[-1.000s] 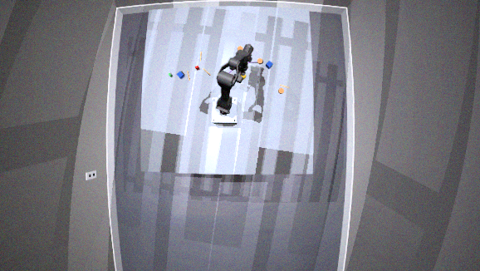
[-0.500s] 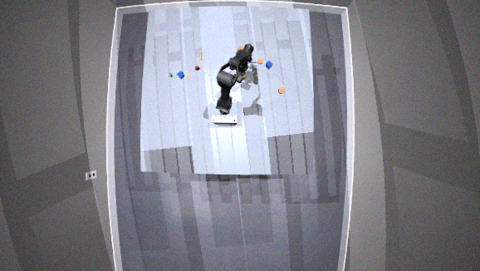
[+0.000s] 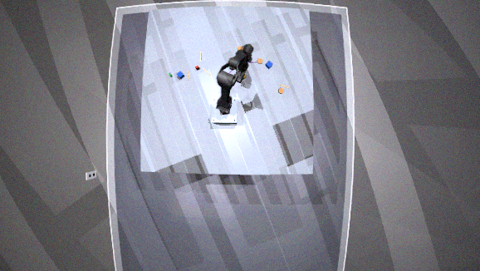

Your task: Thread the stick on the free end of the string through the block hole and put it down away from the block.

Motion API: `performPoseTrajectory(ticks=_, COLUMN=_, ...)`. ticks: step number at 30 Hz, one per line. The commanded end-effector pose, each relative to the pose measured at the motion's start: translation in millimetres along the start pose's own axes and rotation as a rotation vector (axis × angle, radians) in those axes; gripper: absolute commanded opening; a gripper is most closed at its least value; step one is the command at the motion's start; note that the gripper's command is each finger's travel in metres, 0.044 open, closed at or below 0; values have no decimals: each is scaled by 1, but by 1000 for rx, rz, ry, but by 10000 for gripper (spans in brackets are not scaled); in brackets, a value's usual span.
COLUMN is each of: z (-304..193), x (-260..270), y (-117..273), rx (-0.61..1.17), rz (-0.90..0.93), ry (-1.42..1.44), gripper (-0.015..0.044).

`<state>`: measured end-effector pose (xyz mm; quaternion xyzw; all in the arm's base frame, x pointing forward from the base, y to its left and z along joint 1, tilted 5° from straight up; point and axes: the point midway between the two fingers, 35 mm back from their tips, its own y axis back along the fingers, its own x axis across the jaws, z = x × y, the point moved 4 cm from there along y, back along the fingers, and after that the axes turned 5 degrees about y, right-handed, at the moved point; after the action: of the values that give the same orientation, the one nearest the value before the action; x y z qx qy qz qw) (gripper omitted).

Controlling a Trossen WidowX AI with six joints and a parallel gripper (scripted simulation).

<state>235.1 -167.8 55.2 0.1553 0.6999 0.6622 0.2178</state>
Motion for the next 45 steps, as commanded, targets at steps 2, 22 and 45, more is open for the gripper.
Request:
performPoseTrajectory(ticks=2, z=0, x=0, y=0, rx=0, rz=0, ry=0, gripper=9)
performPoseTrajectory(ticks=22, z=34, x=7, y=0, rx=-4, rz=1, ry=364, gripper=105)
performPoseTrajectory(ticks=45, z=113, x=44, y=1, rx=-9, rz=-4, ry=1310, gripper=414)
